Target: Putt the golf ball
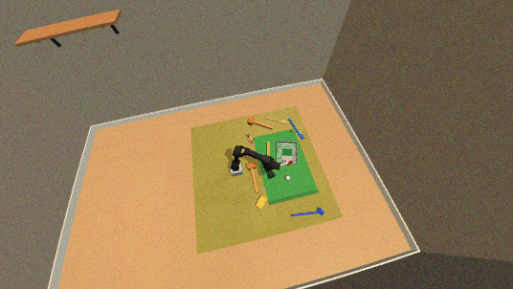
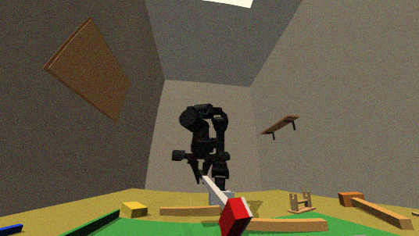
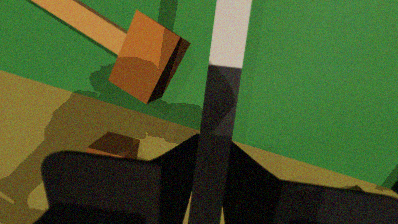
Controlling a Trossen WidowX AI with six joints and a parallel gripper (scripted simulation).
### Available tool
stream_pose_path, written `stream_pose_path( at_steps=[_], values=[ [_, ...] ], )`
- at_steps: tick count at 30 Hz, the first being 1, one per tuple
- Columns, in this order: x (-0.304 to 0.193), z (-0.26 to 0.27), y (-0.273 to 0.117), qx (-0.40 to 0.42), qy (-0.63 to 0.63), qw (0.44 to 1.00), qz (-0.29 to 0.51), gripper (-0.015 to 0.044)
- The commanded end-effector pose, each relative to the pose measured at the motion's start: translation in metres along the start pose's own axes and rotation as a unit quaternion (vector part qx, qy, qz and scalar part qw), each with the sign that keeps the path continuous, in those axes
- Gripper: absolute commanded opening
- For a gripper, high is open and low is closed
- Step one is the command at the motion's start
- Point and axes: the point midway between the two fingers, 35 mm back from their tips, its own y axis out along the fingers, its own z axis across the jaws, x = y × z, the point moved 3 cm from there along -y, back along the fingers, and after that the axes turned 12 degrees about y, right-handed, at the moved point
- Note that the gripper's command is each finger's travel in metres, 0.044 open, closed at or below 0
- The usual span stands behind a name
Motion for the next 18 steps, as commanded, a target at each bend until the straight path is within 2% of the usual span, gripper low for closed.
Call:
stream_pose_path(
  at_steps=[1, 11, 18],
  values=[
    [-0.006, -0.027, -0.007, -0.011, 0.069, 0.998, -0.004, 0.0],
    [-0.032, -0.081, -0.013, -0.026, 0.216, 0.976, 0.004, 0.0],
    [-0.034, -0.085, -0.013, -0.027, 0.226, 0.974, 0.005, 0.0]
  ],
)
